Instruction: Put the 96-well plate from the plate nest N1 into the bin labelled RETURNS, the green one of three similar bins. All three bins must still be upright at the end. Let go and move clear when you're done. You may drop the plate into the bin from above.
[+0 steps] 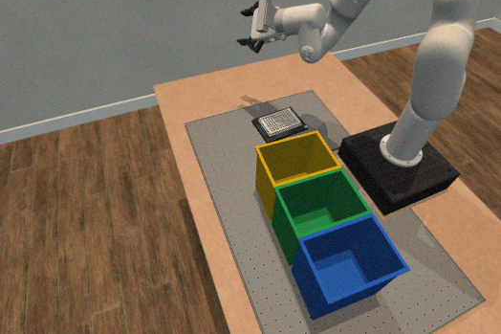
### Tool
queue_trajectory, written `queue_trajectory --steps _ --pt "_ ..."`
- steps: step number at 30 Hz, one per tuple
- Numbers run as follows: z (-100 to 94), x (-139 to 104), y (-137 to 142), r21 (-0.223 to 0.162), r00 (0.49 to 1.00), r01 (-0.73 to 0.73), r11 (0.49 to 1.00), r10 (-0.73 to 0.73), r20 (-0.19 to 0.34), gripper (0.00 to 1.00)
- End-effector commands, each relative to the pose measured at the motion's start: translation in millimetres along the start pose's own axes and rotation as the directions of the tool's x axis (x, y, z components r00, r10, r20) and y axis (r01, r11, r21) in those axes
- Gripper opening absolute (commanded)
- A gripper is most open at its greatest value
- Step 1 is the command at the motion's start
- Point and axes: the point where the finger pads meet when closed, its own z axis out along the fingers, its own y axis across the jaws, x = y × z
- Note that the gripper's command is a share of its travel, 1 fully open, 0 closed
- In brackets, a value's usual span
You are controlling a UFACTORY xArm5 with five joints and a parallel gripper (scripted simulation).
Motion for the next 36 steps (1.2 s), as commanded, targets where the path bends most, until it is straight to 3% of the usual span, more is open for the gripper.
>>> queue_trajectory --steps 1,3,9,11,15,17,21,23,28,30,31,36 --pt "3.9 11.3 -8.7 0.023 1.0 -0.005 1.0 0.005 -0.009 1.0" --pt "3.4 28.4 -24.5 0.082 1.0 -0.019 0.996 0.019 -0.002 1.0" --pt "4.8 33.0 -30.0 0.09 1.0 -0.02 0.996 0.02 -0.009 1.0" --pt "2.8 49.8 -46.2 0.148 0.999 -0.032 0.988 0.032 0.002 1.0" --pt "3.2 54.2 -51.7 0.156 0.999 -0.032 0.987 0.033 -0.004 1.0" --pt "-0.1 70.6 -68.3 0.213 0.999 -0.042 0.976 0.041 0.01 1.0" --pt "-0.7 74.7 -73.8 0.22 0.999 -0.042 0.975 0.042 0.004 1.0" --pt "-5.4 90.3 -90.4 0.275 0.999 -0.05 0.96 0.046 0.021 1.0" --pt "-6.6 93.3 -94.7 0.28 0.999 -0.05 0.959 0.048 0.017 1.0" --pt "-8.0 93.8 -99.3 0.345 0.998 -0.057 0.937 0.05 0.031 1.0" --pt "-13.1 108.9 -112.5 0.334 0.998 -0.057 0.941 0.048 0.035 1.0" --pt "-16.1 113.8 -119.8 0.343 0.998 -0.057 0.938 0.051 0.028 1.0"
